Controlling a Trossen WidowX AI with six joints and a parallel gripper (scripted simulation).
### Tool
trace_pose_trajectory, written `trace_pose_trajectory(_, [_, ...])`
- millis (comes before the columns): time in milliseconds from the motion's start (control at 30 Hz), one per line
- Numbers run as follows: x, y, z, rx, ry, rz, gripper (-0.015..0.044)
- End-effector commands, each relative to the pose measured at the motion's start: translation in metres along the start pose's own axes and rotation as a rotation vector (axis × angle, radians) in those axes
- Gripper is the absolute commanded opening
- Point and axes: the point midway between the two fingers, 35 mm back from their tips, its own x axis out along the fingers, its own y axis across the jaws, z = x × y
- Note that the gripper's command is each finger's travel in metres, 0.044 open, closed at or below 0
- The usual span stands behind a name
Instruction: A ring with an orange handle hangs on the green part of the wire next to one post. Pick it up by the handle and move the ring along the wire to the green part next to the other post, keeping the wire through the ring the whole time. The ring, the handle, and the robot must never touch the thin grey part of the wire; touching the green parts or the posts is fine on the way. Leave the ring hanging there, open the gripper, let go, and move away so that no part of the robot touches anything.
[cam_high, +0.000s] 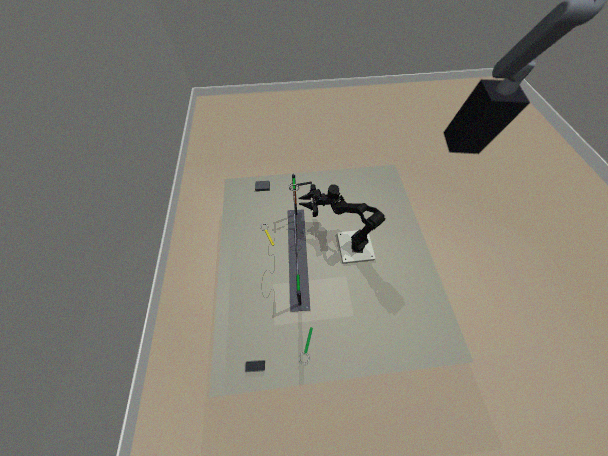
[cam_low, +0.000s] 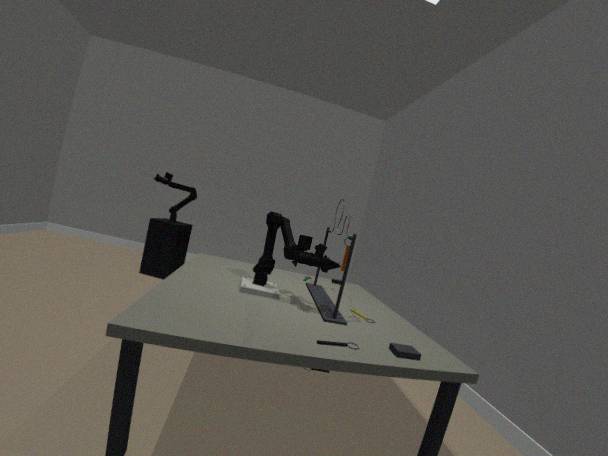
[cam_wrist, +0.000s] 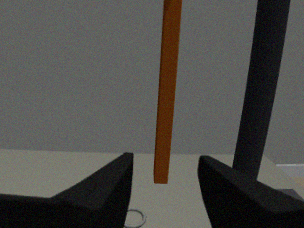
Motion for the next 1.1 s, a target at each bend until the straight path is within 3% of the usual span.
trace_pose_trajectory(0, [0.006,-0.001,0.001,-0.002,-0.001,-0.004,0.016])
trace_pose_trajectory(1067, [0.056,0.0,0.001,-0.002,-0.006,-0.004,0.016])
